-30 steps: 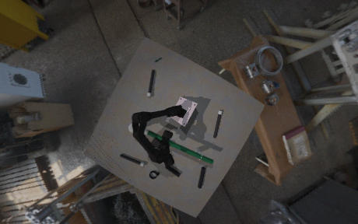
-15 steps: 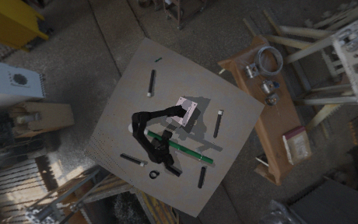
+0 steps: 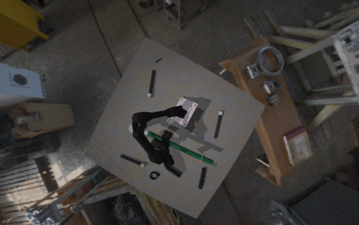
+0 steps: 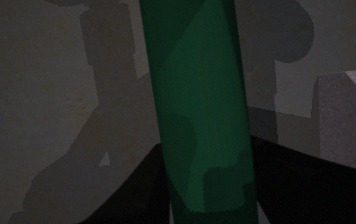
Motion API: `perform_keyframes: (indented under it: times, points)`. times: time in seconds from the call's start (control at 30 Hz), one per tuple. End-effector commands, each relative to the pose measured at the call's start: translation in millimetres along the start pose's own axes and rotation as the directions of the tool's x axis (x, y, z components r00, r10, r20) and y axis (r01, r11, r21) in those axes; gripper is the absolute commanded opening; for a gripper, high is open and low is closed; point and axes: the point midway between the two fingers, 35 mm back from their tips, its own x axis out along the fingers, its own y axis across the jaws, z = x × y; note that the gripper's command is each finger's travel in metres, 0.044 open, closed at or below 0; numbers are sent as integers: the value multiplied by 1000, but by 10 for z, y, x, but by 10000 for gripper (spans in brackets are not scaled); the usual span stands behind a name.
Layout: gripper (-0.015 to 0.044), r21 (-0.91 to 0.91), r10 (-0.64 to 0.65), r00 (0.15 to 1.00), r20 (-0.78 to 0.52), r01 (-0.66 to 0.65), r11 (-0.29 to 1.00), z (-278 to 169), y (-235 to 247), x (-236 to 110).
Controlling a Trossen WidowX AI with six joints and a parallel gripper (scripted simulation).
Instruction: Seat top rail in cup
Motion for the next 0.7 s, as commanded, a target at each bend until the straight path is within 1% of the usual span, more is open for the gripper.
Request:
perform_keyframes:
  times: [0.0,0.67]
  points:
    - [0,-1,5,1000,3,-5,1000,34,11,-2]
    - [0,-1,5,1000,4,-5,1000,166,40,-9]
